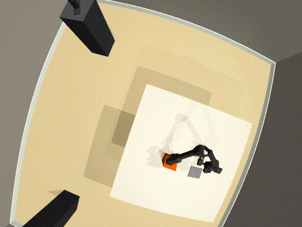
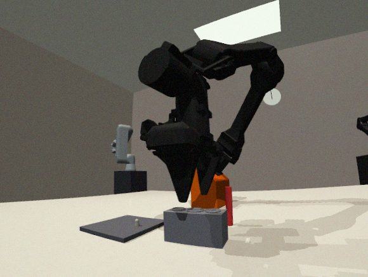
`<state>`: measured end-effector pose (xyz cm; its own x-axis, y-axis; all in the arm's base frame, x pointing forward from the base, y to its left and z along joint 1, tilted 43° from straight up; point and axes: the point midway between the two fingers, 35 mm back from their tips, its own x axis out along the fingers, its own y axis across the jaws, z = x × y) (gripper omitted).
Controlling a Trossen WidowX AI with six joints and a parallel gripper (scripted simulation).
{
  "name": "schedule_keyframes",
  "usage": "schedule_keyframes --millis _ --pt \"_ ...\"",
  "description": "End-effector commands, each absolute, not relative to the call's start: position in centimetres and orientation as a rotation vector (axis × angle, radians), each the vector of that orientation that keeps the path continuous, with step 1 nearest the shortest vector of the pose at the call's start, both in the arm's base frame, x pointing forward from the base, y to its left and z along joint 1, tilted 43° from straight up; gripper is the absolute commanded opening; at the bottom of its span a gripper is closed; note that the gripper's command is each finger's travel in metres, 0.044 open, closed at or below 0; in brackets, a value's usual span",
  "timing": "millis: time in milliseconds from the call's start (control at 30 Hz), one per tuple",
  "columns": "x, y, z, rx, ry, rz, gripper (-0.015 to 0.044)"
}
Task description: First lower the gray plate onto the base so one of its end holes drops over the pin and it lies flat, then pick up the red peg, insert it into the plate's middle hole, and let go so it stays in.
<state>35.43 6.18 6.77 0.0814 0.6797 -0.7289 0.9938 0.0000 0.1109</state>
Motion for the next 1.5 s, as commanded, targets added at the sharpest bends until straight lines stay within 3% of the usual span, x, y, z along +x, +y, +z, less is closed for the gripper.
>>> schedule_keyframes --millis 0,1233,1467 --pt "35.4 6.6 6.3 1.752 1.665 -0.655 0.044" --pt "35.8 10.5 2.2 1.753 1.667 -0.653 0.044" --pt "35.8 10.5 2.2 1.753 1.667 -0.653 0.0256"
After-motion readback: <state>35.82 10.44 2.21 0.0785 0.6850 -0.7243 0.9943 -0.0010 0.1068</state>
